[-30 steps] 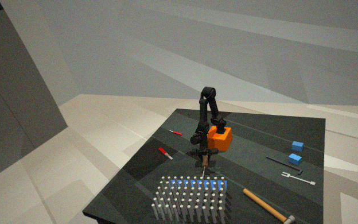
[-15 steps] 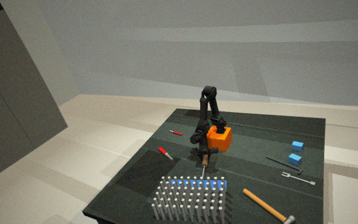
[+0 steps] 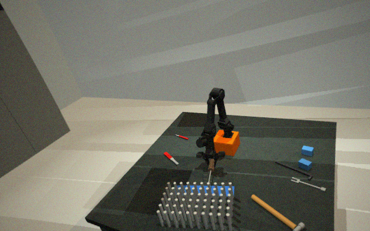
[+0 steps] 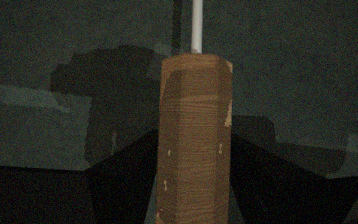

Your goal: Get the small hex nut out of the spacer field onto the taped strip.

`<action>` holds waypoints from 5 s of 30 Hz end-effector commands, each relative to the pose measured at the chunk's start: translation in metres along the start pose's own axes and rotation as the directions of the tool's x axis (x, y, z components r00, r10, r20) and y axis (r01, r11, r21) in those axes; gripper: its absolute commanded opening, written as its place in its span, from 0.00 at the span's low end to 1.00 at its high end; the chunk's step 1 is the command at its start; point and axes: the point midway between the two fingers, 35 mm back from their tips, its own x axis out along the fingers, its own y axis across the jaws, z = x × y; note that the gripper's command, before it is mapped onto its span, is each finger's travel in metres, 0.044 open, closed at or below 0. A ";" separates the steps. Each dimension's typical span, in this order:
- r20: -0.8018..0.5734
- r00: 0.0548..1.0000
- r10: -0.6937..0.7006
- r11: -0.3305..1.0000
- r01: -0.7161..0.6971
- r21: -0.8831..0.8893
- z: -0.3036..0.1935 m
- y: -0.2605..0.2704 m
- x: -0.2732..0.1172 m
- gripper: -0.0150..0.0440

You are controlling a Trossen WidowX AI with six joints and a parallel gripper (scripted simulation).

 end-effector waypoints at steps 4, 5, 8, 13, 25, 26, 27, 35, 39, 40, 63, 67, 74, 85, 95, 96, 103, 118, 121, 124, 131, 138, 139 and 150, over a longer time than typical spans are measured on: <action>0.014 1.000 -0.003 1.000 0.003 -0.005 -0.006 -0.001 -0.011 0.25; 0.013 1.000 -0.003 1.000 0.003 -0.006 -0.010 -0.001 -0.013 0.25; 0.011 1.000 -0.002 1.000 0.002 -0.006 -0.022 0.000 -0.018 0.25; 0.011 1.000 -0.002 1.000 0.002 -0.007 -0.031 0.001 -0.024 0.25; 0.014 1.000 -0.004 1.000 0.004 -0.007 0.004 -0.008 -0.067 0.25; 0.014 1.000 -0.004 1.000 0.004 -0.007 0.007 -0.009 -0.072 0.25; 0.014 1.000 -0.004 1.000 0.004 -0.007 0.010 -0.009 -0.077 0.25; 0.014 1.000 -0.005 1.000 0.005 -0.006 0.026 -0.006 -0.122 0.25; 0.013 1.000 -0.005 1.000 0.005 -0.005 0.030 -0.002 -0.143 0.25; 0.013 1.000 -0.005 1.000 0.005 -0.004 0.029 -0.002 -0.143 0.25; -0.012 0.996 0.089 0.976 -0.090 -0.200 0.070 0.059 -0.118 0.25; -0.017 0.995 0.100 0.969 -0.102 -0.225 0.077 0.073 -0.116 0.25; -0.030 0.993 0.117 0.957 -0.121 -0.262 0.087 0.097 -0.113 0.25; -0.041 0.989 0.139 0.938 -0.145 -0.314 0.100 0.142 -0.111 0.25; -0.041 0.987 0.158 0.920 -0.162 -0.356 0.108 0.188 -0.112 0.25; -0.041 0.986 0.160 0.918 -0.164 -0.360 0.108 0.193 -0.113 0.25; -0.039 0.983 0.177 0.903 -0.178 -0.390 0.109 0.228 -0.116 0.25; -0.030 0.975 0.219 0.873 -0.209 -0.441 0.098 0.301 -0.127 0.25; -0.028 0.974 0.226 0.868 -0.214 -0.448 0.095 0.312 -0.130 0.25; -0.028 0.974 0.226 0.868 -0.215 -0.448 0.094 0.313 -0.130 0.25; -0.028 0.974 0.226 0.868 -0.215 -0.448 0.094 0.314 -0.127 0.25; -0.028 0.974 0.226 0.868 -0.215 -0.448 0.093 0.315 -0.120 0.25; -0.028 0.974 0.226 0.868 -0.215 -0.448 0.093 0.316 -0.119 0.25; -0.028 0.974 0.227 0.868 -0.215 -0.448 0.090 0.318 -0.107 0.25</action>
